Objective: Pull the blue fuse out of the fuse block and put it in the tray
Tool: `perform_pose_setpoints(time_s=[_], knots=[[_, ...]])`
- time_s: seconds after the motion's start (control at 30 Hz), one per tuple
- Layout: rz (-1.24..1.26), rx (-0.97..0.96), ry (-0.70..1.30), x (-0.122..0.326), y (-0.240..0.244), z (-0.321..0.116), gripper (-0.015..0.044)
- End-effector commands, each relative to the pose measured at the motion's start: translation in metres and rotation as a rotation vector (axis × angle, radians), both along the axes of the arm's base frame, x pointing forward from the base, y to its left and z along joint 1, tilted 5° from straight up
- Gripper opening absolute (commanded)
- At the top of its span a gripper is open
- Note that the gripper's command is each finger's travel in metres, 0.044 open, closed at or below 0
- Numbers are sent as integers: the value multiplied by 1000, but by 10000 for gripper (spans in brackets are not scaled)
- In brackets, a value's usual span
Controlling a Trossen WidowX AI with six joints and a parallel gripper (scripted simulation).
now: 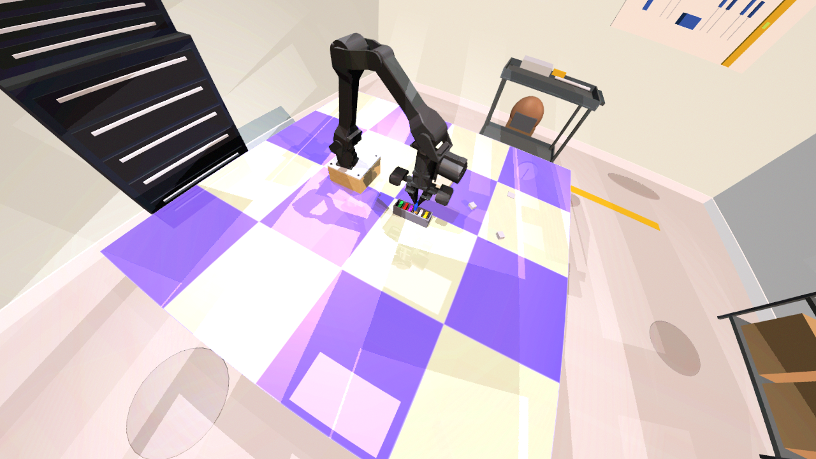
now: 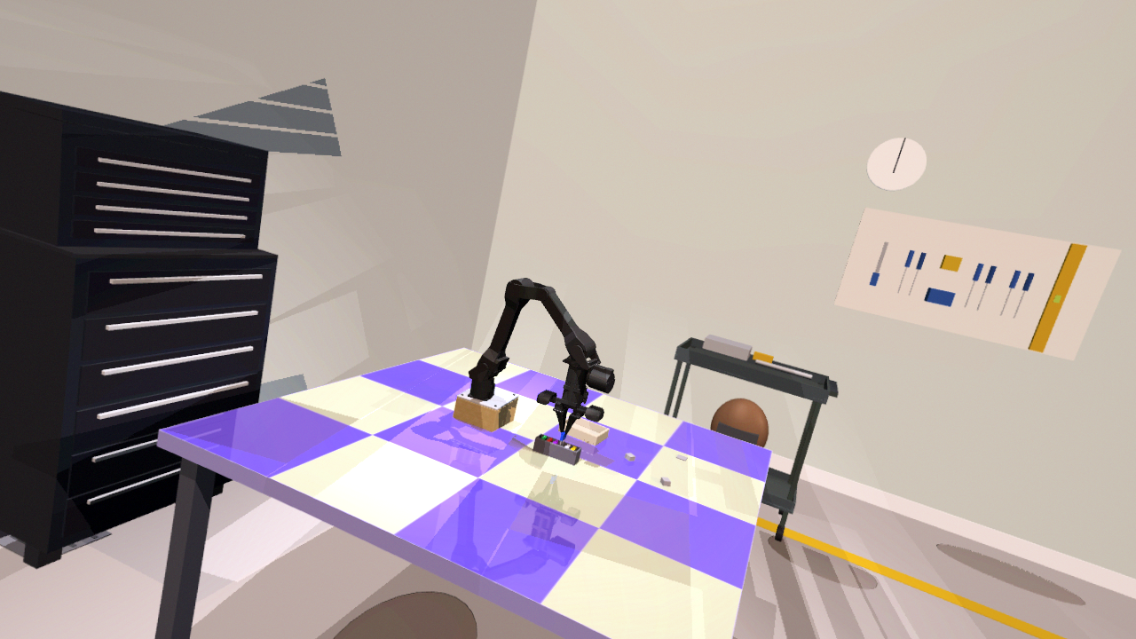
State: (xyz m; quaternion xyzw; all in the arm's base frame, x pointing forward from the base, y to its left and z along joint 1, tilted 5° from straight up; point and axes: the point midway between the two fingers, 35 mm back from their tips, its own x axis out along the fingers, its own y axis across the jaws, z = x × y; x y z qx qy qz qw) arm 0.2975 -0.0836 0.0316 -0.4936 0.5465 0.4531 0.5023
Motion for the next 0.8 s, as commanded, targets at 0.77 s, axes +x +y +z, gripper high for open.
perform_pose_setpoints(time_s=[0.77], knots=[[-3, 8, -1, 12, 31, 23, 0]])
